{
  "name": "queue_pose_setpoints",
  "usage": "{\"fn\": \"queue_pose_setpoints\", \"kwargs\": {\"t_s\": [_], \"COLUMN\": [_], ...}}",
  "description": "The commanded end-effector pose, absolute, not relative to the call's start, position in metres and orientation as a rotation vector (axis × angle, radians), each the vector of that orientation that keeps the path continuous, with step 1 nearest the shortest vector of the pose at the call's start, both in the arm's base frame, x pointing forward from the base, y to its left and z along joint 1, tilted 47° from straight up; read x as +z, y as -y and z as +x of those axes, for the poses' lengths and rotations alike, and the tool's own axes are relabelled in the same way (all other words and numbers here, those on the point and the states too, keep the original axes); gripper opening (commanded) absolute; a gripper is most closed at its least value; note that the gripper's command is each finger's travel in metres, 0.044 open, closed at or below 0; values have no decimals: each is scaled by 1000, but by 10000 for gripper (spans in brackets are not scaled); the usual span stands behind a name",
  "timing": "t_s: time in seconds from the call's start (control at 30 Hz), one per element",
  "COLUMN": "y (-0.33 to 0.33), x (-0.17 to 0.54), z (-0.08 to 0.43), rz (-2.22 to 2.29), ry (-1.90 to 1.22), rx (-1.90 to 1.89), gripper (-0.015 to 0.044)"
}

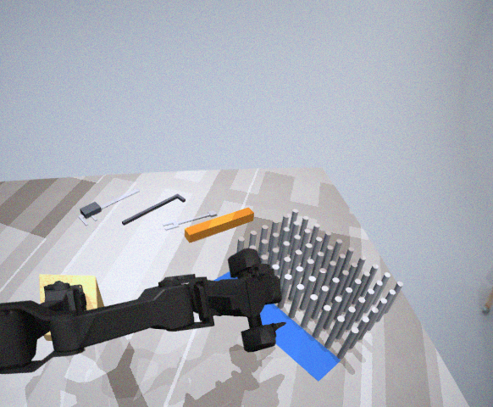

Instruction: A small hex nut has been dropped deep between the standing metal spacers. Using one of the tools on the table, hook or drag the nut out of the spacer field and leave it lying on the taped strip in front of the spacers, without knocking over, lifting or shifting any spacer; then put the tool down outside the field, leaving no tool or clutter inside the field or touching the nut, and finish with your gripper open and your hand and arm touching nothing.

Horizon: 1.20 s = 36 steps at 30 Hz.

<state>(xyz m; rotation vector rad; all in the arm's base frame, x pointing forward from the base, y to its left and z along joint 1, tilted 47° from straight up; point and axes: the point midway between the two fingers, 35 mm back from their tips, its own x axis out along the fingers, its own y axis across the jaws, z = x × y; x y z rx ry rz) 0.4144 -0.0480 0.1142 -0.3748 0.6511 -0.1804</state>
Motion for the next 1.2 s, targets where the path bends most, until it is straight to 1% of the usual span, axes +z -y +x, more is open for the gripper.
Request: {"fn": "queue_pose_setpoints", "kwargs": {"t_s": [0.0,0.13,0.3,0.47,0.77,1.07,1.17], "y": [58,111,173,208,252,269,269], "x": [118,136,168,194,248,310,317], "z": [413,395,356,318,240,150,140], "rz": [-370,-321,-265,-234,-202,-204,-207], "ry": [-669,-768,-880,-948,-1049,-1133,-1141], "rx": [-219,-433,-714,-909,-1245,-1575,-1610], "gripper": [440,440,440,440,440,440,440]}}
